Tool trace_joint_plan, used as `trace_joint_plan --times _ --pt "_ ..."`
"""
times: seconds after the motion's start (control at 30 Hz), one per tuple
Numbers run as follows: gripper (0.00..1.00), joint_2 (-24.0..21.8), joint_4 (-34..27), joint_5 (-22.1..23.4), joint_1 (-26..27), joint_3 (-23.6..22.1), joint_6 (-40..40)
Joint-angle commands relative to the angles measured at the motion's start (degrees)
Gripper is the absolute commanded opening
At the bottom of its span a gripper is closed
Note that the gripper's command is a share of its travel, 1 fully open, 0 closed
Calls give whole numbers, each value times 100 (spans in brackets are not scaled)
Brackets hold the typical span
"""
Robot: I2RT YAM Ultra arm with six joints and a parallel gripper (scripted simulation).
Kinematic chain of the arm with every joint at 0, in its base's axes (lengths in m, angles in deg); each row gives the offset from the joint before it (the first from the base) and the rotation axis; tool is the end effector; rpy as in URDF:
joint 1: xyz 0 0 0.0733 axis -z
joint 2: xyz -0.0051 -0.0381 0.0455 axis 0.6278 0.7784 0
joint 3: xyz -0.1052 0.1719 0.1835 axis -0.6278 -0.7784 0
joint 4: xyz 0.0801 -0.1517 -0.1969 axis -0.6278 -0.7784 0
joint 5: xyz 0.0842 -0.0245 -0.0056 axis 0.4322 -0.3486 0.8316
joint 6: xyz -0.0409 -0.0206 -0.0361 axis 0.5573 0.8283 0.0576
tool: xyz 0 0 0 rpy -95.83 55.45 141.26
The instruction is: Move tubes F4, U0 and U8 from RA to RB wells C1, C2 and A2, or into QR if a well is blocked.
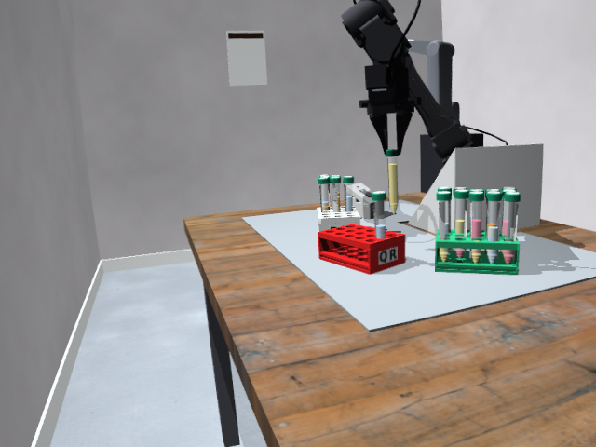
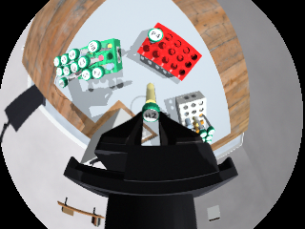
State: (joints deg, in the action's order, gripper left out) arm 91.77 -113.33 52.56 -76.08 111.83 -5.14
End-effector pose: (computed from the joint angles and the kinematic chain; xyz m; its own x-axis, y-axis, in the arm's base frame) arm 0.3000 0.2013 0.0873 -0.6920 -0.4445 0.5687 -0.7158 0.5242 -0.4613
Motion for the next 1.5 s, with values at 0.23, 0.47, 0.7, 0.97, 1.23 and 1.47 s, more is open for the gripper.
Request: trace_joint_plan --times 0.23,0.47,0.7,0.97,1.23,1.47 --pt "0 -169 -34 -30 -171 225 1319" --pt "0 -175 -28 -22 -166 222 1335" --pt "0 -175 -27 -20 -166 222 1337" --pt "0 -175 -27 -20 -165 222 1325" --pt "0 76 -83 -72 -137 306 1368" --pt "0 207 -159 -125 28 579 1453"
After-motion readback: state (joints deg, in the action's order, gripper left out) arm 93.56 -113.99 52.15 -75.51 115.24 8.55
